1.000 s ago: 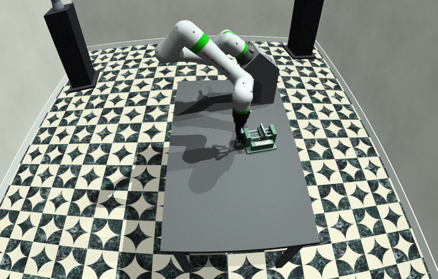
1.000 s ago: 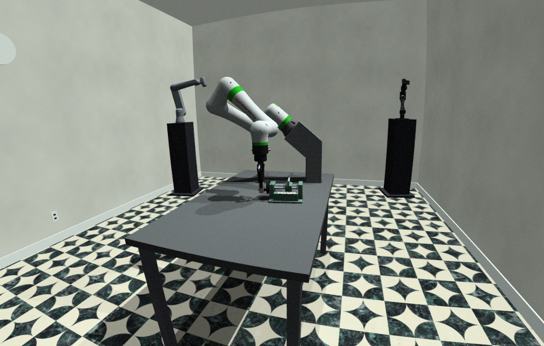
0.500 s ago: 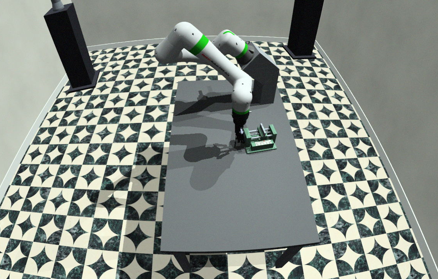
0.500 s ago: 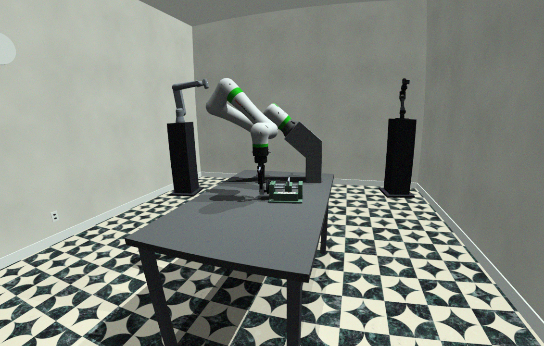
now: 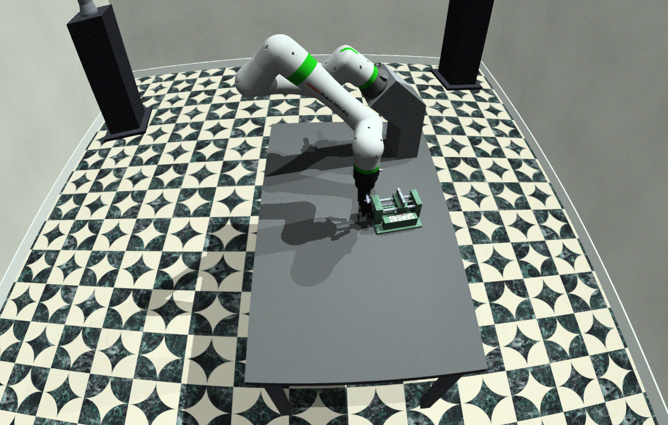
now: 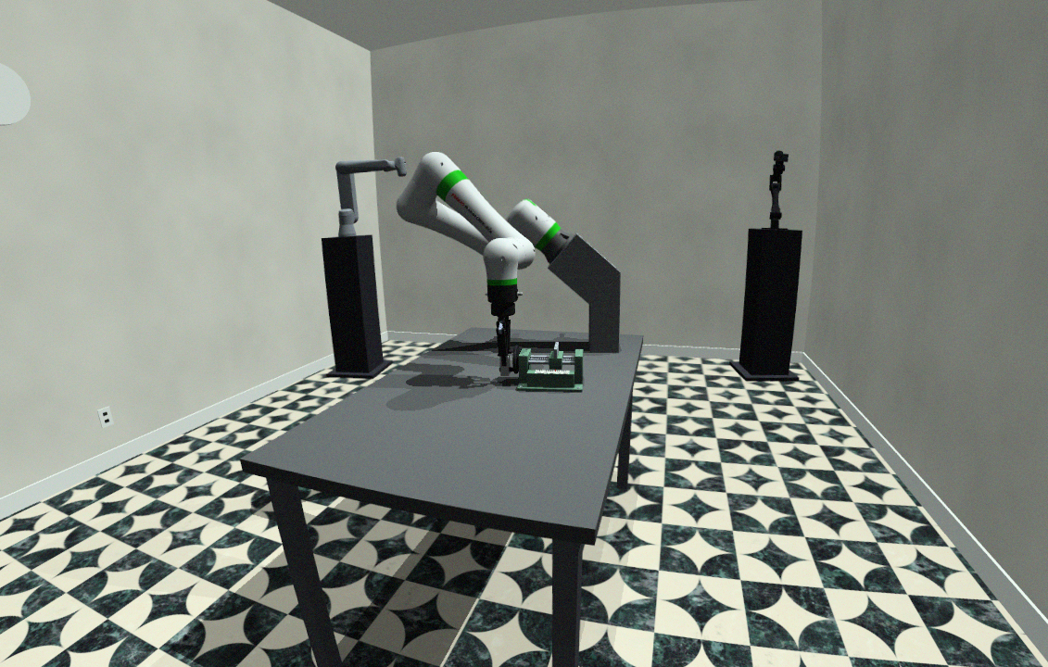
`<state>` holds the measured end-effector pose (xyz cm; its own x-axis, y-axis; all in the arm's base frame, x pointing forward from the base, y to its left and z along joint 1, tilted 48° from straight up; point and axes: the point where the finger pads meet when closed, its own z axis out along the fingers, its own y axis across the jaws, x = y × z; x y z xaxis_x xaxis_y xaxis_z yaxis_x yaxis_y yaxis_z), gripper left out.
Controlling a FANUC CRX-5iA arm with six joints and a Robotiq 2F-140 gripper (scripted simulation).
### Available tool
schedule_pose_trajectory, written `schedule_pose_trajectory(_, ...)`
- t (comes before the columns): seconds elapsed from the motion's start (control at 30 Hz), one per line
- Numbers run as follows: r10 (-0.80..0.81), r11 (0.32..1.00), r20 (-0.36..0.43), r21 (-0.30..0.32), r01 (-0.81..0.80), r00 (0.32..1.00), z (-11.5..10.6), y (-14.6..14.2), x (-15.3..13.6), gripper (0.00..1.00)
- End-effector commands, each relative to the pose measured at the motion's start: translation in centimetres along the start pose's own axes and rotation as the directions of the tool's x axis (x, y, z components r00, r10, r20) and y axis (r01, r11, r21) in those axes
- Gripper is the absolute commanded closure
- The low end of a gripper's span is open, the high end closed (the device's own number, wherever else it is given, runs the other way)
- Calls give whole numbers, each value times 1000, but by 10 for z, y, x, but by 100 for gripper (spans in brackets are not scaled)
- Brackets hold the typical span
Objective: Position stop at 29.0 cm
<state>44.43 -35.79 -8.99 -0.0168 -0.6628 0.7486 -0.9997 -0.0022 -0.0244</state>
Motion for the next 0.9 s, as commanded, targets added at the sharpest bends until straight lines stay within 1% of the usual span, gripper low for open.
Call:
schedule_pose_trajectory(0.0,0,1000,0,0,0,1000,1,2,0,96)
schedule_pose_trajectory(0.87,0,1000,0,0,0,1000,3,13,0,96)
